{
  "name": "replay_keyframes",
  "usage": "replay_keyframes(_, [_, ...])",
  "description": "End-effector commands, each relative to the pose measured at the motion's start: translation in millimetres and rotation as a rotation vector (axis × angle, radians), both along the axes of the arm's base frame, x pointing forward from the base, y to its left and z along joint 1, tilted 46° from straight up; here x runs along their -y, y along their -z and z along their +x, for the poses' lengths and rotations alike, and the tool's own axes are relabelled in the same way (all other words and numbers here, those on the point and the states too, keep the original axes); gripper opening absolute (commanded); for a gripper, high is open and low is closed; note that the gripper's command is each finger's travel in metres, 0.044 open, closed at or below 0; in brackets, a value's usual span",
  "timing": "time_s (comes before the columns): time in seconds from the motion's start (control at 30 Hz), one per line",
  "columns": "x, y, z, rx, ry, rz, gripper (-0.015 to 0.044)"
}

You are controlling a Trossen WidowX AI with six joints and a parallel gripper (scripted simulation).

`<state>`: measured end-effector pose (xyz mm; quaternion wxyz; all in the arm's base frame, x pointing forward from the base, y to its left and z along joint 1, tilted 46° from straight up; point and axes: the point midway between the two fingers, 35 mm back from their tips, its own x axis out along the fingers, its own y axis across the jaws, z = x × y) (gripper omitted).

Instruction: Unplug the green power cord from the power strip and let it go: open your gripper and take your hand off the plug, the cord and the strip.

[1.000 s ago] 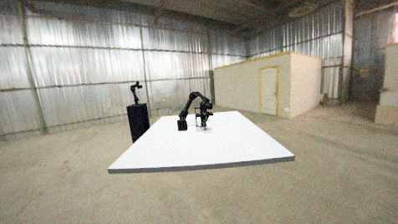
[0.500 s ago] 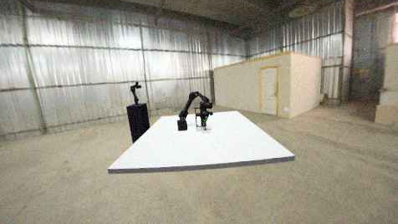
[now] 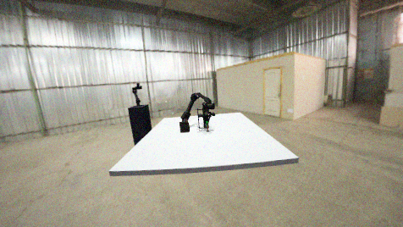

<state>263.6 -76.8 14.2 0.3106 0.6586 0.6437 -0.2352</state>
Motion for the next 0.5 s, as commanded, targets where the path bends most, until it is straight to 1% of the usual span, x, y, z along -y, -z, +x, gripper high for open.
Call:
replay_keyframes(0.0, [-6.1,-5.5,-1.7,-0.003,0.006,0.007,0.016])
replay_keyframes(0.47, [-14.9,-8.9,-3.0,-0.003,0.006,0.008,0.016])
